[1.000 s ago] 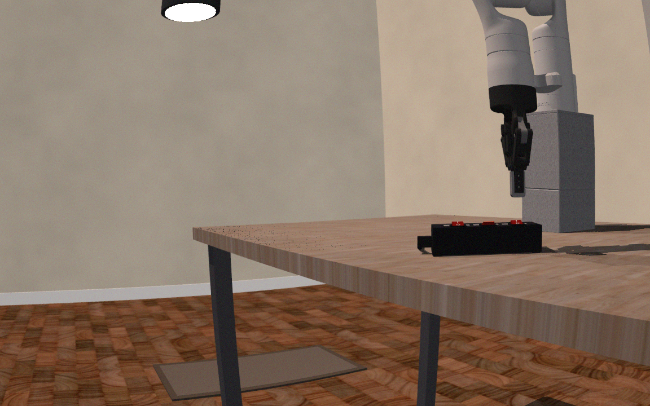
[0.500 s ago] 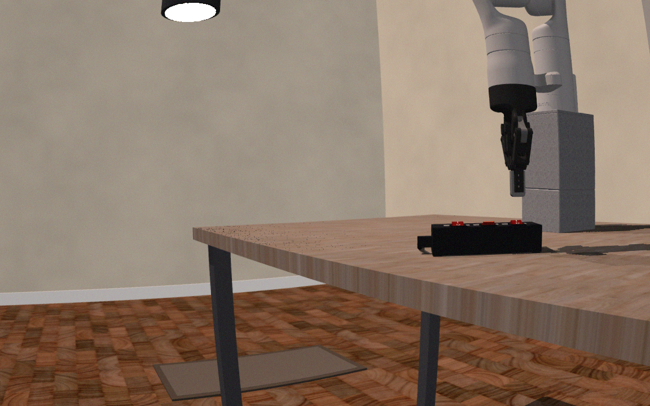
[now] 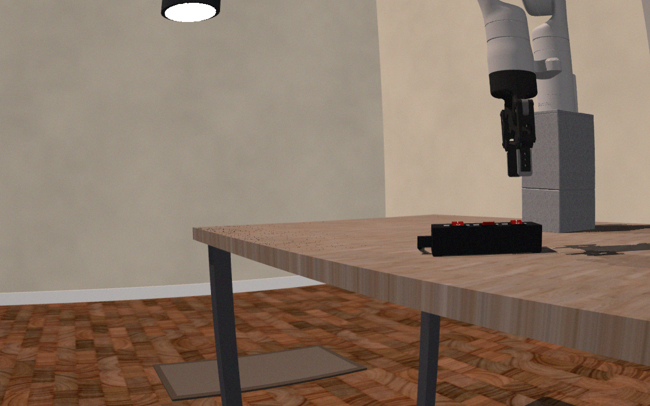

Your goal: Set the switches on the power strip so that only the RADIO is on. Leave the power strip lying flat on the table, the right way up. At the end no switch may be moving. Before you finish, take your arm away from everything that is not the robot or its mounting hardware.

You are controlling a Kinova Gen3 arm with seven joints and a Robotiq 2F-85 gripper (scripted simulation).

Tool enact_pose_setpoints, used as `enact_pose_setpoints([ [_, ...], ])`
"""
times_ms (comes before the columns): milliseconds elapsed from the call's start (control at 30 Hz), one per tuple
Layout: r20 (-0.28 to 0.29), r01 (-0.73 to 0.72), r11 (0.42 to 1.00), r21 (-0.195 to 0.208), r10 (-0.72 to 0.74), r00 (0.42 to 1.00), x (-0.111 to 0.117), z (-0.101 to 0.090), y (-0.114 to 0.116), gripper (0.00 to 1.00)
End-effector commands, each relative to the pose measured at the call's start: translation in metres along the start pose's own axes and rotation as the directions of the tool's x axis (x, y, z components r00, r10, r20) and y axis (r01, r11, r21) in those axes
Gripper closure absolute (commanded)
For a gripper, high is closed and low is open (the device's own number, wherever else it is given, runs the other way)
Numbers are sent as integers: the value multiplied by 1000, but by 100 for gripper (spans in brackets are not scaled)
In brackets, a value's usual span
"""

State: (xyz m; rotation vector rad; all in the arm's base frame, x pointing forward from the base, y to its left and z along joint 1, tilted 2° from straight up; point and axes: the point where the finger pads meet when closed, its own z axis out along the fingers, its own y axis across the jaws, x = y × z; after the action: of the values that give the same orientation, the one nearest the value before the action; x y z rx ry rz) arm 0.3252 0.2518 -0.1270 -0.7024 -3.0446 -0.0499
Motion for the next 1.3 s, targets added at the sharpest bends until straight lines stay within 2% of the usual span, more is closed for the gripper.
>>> enact_pose_setpoints([
  [0,2,-11,1000,-3,11,1000,-2,-23,0,0],
  [300,5,-12,1000,-1,12,1000,-4,-70,-1,0],
  [533,5,-8,1000,-2,8,1000,-2,-78,0,0],
  [600,6,-8,1000,-11,8,1000,-3,-78,3,0],
  [1267,6,-8,1000,-11,8,1000,-3,-78,2,0],
])
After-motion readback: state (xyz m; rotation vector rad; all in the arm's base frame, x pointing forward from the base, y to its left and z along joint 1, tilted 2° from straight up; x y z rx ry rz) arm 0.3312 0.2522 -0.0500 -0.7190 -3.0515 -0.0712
